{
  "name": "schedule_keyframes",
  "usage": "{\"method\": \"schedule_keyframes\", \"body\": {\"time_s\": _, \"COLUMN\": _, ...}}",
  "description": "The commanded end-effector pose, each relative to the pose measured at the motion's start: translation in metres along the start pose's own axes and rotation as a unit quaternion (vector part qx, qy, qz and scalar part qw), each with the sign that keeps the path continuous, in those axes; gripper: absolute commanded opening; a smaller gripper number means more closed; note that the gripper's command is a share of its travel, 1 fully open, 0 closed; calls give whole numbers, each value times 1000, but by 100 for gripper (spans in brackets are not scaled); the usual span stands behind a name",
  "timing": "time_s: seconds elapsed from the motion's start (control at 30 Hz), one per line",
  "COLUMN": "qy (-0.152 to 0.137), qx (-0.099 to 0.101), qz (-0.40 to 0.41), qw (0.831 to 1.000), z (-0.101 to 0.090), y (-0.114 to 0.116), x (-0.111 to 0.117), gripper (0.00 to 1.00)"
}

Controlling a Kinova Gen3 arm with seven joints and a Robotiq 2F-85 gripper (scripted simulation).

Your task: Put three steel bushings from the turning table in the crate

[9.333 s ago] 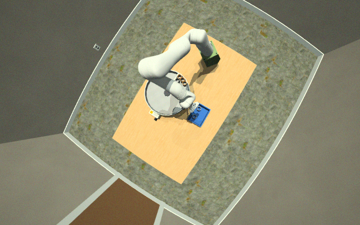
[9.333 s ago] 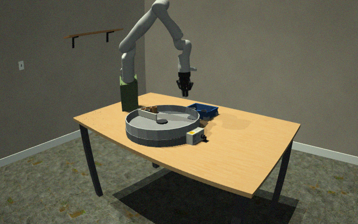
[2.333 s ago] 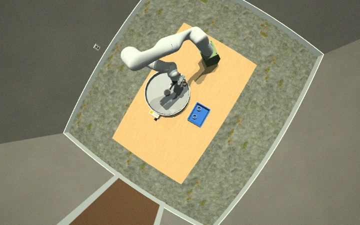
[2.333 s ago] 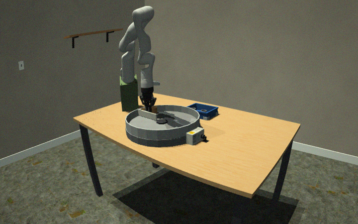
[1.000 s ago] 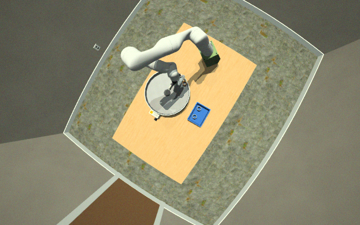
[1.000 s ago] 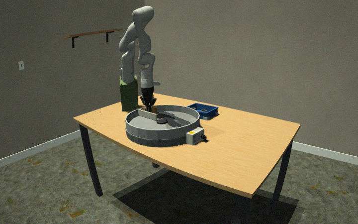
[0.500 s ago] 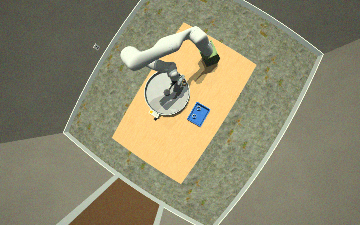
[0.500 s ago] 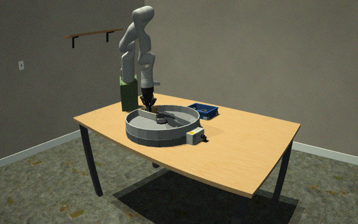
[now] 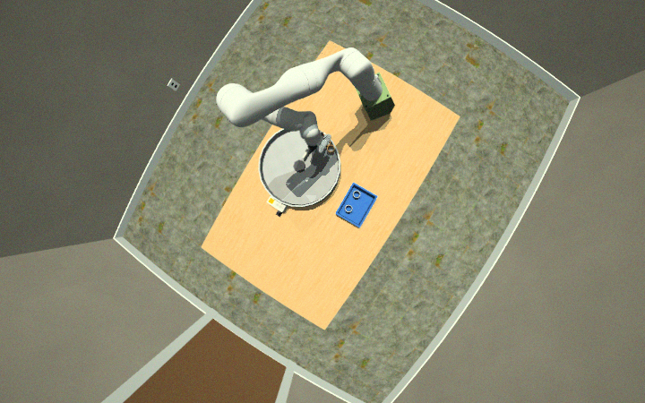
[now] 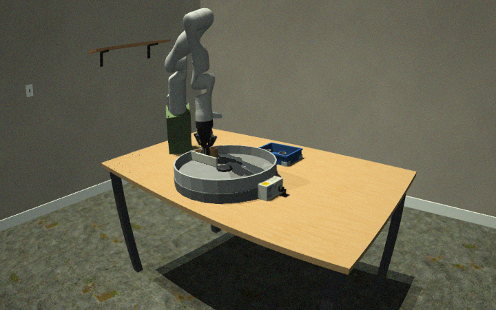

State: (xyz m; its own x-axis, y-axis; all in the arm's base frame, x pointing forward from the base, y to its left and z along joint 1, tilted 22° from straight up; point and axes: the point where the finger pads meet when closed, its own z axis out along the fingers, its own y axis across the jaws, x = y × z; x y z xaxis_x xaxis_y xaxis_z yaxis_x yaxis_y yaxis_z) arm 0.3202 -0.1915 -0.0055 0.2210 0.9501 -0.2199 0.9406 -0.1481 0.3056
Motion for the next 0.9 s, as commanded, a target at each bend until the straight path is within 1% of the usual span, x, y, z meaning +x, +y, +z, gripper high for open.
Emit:
{"method": "schedule_keyframes", "body": {"time_s": 0.0, "qy": 0, "qx": 0, "qz": 0, "qw": 1000, "z": 0, "y": 0, "x": 0, "gripper": 0}}
{"method": "schedule_keyframes", "body": {"time_s": 0.27, "qy": 0, "qx": 3, "qz": 0, "qw": 1000, "z": 0, "y": 3, "x": 0, "gripper": 0}}
{"method": "schedule_keyframes", "body": {"time_s": 0.67, "qy": 0, "qx": 3, "qz": 0, "qw": 1000, "z": 0, "y": 3, "x": 0, "gripper": 0}}
{"method": "schedule_keyframes", "body": {"time_s": 0.87, "qy": 0, "qx": 3, "qz": 1, "qw": 1000, "z": -8, "y": 3, "x": 0, "gripper": 0}}
